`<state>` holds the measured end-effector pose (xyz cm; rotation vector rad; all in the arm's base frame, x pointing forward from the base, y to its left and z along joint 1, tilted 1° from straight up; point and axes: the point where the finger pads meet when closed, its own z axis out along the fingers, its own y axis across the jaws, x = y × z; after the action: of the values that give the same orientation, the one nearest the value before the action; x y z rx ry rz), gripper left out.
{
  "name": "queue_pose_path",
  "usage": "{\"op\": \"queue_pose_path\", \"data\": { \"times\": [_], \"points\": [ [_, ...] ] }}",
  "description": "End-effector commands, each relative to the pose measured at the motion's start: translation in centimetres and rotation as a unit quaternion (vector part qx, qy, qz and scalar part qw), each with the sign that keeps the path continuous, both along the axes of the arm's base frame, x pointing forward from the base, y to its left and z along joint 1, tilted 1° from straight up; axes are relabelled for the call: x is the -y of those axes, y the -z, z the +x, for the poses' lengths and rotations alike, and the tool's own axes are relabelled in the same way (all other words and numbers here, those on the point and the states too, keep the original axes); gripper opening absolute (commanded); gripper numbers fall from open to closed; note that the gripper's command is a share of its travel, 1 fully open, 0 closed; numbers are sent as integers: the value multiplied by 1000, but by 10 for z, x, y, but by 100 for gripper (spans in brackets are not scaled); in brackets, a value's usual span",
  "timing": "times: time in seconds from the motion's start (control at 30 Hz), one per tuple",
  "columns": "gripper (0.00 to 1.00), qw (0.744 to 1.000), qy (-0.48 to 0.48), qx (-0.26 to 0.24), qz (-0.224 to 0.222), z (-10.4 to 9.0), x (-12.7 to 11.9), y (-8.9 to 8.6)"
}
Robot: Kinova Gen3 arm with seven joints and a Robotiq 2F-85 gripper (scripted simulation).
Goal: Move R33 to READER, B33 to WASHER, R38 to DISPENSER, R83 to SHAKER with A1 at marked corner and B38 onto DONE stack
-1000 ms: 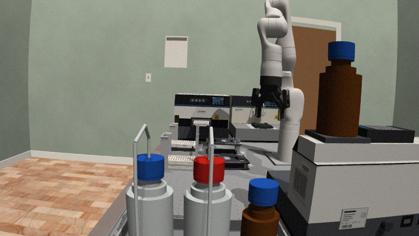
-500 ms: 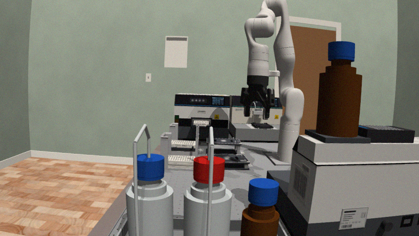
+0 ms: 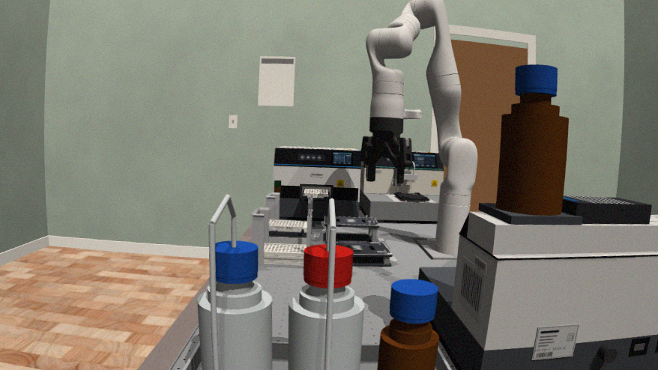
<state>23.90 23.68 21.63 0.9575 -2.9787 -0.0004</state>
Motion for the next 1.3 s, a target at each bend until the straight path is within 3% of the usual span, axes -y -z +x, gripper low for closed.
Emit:
{"op": "queue_pose_path", "data": {
  "times": [0.0, 0.1, 0.57, 0.67, 0.8, 1.27],
  "points": [
    [100, 999, 48, 0, -2, 15, 5, 0],
    [100, 998, 67, -1, -2, 17, 5, 0],
    [100, 997, 72, 1, -3, 63, 20, 1],
    [100, 997, 72, 1, -3, 66, 20, 1],
    [100, 989, 151, -3, -2, 75, 21, 1],
    [100, 990, 143, 1, -4, 117, 36, 2]
  ]
}}
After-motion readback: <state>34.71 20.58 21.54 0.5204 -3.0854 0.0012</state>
